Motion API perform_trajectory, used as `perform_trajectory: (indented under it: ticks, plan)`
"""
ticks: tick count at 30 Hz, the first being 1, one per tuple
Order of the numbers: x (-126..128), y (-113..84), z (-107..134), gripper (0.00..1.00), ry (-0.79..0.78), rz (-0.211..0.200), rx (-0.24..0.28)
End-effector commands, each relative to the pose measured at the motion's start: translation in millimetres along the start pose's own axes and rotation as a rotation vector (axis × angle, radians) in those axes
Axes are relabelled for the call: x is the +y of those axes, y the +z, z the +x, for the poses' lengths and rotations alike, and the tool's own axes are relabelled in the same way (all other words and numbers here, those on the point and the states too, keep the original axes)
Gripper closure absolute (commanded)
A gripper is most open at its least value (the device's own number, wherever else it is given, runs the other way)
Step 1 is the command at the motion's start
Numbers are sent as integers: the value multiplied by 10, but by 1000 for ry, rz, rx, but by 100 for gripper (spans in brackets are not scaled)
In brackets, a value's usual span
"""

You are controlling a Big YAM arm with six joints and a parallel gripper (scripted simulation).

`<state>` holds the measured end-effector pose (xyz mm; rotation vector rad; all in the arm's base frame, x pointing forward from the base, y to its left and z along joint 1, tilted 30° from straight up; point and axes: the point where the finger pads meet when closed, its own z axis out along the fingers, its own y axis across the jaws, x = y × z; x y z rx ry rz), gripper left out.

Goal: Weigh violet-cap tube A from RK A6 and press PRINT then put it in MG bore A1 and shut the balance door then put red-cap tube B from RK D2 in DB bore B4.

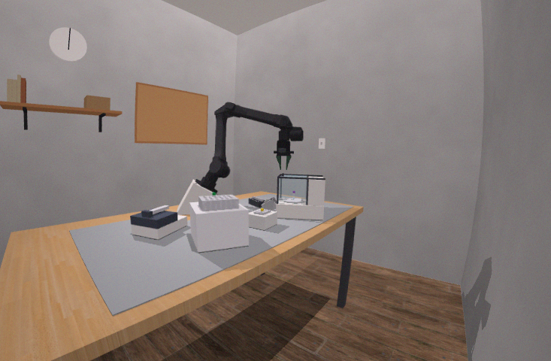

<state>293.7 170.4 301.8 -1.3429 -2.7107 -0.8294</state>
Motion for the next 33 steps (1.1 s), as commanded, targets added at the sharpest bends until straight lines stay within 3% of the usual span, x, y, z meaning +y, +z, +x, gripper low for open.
perform_trajectory:
  ticks: [1,20,22,23,24,33]
  plan:
    - [144,-299,20,70,-24,-47,-14]
    - [131,-579,22,70,-24,-45,-15]
    - [131,-579,22,70,-24,-45,-15]
    - [36,-437,13,70,-16,-9,-3]
    - [25,-421,19,70,-17,-5,-1]
    - [74,-439,19,70,-14,-19,-6]
